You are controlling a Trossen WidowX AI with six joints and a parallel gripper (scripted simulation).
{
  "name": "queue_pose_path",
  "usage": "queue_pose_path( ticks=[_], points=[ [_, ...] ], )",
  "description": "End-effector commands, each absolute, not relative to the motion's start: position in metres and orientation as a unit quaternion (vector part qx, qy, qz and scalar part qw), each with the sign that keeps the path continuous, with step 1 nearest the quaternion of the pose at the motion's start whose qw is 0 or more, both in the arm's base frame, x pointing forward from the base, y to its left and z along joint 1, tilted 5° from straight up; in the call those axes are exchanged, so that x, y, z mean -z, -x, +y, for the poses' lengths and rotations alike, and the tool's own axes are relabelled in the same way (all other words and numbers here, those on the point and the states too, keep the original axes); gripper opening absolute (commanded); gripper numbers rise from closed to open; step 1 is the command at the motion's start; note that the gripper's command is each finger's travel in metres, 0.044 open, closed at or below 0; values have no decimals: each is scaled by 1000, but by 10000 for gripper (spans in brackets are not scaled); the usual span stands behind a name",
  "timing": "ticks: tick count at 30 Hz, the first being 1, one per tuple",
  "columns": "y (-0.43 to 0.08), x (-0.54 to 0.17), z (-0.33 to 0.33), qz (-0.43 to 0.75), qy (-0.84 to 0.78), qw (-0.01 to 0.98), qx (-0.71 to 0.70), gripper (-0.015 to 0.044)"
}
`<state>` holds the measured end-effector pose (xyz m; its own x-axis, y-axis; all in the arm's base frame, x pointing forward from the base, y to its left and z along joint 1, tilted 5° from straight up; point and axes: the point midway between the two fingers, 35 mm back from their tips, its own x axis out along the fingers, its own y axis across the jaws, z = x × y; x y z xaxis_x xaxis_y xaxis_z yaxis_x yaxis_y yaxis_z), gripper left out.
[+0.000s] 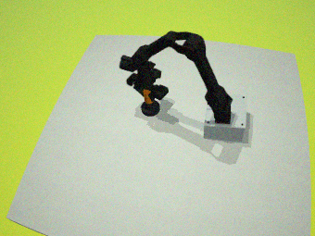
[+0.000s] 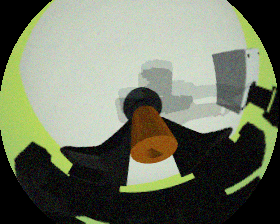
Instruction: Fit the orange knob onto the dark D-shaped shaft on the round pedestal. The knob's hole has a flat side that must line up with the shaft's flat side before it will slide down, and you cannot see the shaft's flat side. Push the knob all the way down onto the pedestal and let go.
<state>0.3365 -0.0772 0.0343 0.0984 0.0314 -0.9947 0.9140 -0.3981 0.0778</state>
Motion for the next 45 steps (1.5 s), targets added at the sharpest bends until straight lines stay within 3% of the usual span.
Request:
queue_pose_path(
  ticks=[1,11,18,45],
  points=[
    [-335,-33,-77,377,-626,396,556,0],
    [-335,-39,-78,375,-627,393,558,0],
    [-338,-36,-78,317,-664,329,593,0],
    [-335,-35,-77,317,-664,329,593,0]
  ],
)
